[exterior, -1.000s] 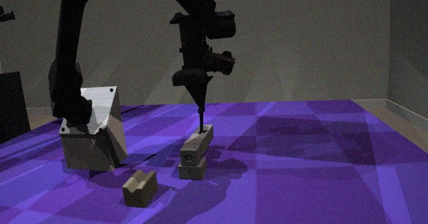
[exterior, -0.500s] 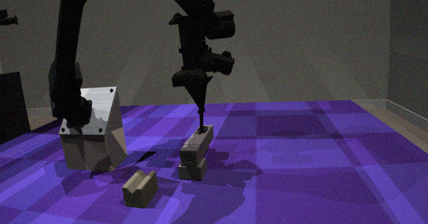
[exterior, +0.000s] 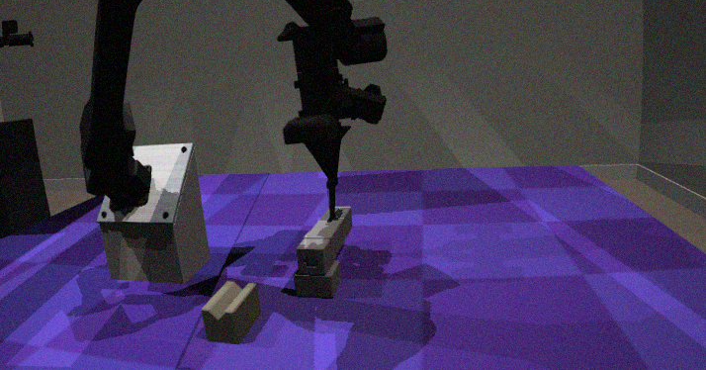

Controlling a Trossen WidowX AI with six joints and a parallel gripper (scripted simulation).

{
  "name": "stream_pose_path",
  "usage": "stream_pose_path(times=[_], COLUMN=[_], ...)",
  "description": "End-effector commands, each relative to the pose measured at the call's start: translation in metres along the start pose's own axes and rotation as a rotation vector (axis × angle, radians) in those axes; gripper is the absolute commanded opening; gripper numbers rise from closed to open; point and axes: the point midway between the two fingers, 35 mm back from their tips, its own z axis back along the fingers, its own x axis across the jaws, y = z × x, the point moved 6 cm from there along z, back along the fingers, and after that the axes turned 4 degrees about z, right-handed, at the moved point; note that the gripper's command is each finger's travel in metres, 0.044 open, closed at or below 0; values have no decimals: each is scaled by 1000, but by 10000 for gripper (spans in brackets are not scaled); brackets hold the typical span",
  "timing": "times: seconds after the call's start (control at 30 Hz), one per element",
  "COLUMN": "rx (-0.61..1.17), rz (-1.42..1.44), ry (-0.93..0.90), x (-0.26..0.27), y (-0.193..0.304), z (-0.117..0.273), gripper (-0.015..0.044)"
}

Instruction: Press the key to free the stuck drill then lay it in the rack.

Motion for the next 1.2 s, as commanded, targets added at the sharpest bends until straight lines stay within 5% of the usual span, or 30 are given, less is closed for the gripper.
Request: stream_pose_path(times=[0.0,1.17], rx=[53,53], rz=[0,0], ry=[23,23], x=[-2,-4], y=[4,4], z=[-24,-28], gripper=[0,0])
